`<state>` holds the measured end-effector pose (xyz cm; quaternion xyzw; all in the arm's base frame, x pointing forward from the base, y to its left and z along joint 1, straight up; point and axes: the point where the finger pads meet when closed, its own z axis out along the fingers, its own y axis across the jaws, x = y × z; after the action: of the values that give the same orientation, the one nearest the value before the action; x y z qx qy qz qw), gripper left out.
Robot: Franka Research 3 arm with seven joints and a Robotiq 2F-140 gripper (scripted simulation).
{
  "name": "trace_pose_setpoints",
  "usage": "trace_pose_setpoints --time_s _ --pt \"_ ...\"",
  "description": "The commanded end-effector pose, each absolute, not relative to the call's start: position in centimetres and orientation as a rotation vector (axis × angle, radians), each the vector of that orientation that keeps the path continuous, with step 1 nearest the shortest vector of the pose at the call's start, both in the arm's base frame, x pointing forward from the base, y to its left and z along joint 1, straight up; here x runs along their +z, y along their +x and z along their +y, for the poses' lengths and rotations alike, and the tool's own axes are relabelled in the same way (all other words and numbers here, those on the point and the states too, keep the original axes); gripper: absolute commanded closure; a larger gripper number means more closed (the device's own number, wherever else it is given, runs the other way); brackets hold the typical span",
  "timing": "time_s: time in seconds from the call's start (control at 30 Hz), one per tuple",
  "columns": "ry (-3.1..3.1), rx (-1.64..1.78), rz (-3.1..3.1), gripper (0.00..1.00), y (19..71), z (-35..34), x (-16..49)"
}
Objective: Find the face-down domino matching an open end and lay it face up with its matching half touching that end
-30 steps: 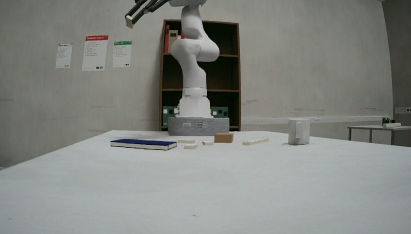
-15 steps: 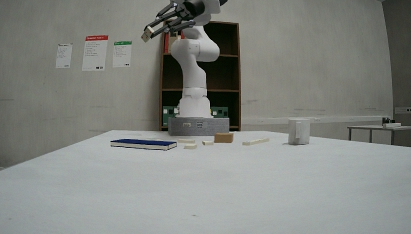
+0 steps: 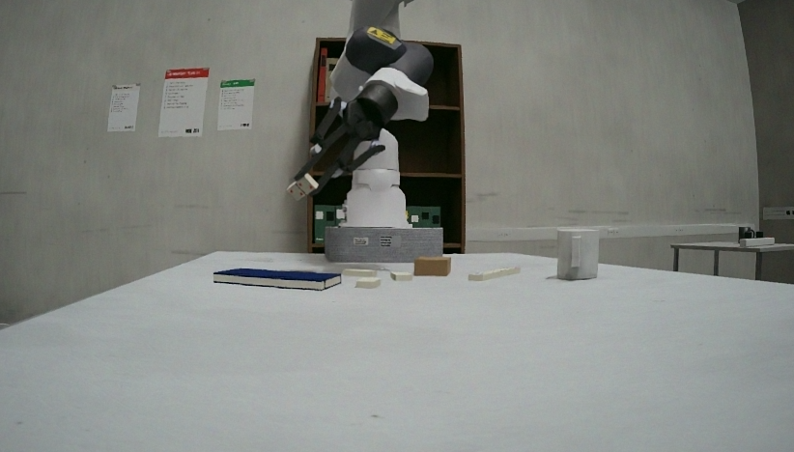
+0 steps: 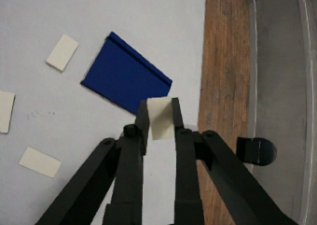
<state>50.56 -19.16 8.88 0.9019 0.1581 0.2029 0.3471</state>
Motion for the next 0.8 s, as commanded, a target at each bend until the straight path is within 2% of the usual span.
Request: trace_pose_setpoints --time_s 0.0,0.77 --pt "2.375 0.840 0.245 0.77 50.63 -17.87 6.61" --pt "2.385 1.118 0.226 0.77 50.36 -17.76 6.12"
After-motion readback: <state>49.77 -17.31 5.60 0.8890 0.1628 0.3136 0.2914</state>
